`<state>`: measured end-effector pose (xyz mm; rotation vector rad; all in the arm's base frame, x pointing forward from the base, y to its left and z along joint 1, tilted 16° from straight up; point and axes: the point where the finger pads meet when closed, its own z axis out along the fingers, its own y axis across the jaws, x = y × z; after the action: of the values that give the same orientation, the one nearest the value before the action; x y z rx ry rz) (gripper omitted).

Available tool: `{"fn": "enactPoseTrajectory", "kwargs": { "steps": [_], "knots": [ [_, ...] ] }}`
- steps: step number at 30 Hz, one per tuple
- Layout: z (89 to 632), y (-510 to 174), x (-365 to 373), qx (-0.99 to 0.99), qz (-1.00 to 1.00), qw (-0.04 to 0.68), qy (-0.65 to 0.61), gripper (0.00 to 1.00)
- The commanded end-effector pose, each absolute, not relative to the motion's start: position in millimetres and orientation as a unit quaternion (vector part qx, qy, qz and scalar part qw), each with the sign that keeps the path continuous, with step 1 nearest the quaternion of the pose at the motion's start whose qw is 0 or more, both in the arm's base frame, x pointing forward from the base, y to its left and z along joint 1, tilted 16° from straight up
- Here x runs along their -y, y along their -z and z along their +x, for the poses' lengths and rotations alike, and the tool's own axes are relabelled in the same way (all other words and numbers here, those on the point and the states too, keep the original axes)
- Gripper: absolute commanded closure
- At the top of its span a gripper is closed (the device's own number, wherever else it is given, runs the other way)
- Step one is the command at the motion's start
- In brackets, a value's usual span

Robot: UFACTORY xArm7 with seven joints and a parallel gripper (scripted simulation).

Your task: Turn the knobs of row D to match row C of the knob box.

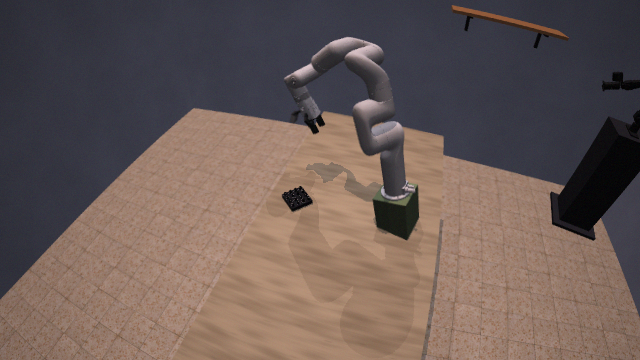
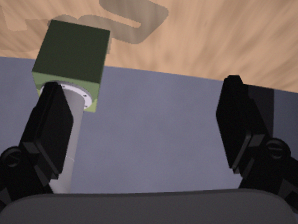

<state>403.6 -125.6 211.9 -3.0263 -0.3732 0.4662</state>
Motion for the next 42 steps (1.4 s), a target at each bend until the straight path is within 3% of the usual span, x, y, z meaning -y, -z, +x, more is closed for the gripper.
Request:
{"fn": "enactPoseTrajectory", "kwargs": {
  "steps": [1, 42],
  "knots": [
    [404, -214, 124, 0.112, -0.983, 0.023, -0.144, 0.0],
    [404, -247, 0, -0.007, -1.0, -0.004, 0.005, 0.0]
  ]
}}
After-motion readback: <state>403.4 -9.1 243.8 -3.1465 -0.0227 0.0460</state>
